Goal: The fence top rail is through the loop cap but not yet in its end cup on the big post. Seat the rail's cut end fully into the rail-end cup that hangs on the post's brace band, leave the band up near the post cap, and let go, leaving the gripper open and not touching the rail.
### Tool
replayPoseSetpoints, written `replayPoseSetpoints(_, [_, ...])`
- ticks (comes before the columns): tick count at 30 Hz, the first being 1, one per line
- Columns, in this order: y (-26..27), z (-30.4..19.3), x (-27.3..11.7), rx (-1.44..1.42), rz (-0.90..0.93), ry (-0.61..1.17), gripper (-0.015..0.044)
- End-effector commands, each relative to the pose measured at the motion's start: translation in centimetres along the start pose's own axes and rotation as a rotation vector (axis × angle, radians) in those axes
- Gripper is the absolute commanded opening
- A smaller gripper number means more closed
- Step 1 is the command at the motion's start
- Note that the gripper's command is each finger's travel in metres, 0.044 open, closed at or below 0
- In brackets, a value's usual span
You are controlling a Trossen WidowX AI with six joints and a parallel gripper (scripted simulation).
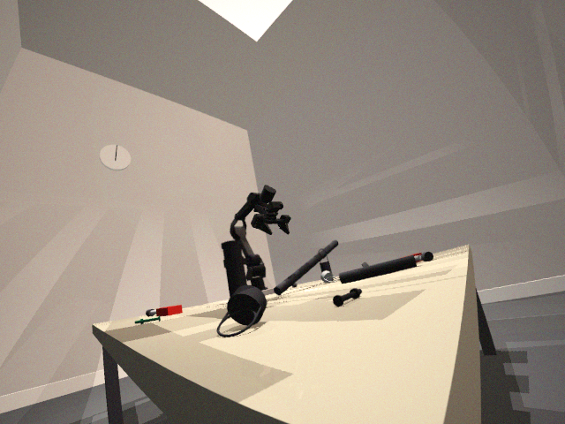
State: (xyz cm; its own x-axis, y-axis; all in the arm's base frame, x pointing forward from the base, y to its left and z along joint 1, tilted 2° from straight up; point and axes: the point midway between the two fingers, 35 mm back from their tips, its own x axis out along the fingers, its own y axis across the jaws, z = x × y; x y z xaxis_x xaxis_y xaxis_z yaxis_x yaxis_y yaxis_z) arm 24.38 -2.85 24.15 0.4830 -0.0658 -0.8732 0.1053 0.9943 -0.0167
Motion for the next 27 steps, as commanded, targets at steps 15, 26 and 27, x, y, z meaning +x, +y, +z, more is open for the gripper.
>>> replayPoseSetpoints(15, [3.5, -2.4, 6.5, 1.046, -0.181, 0.359, 0.0440])
replayPoseSetpoints(26, [4.8, -3.7, 8.4, 1.397, -0.363, 0.435, 0.0440])
replayPoseSetpoints(27, [4.8, -3.7, 8.4, 1.397, -0.363, 0.435, 0.0440])
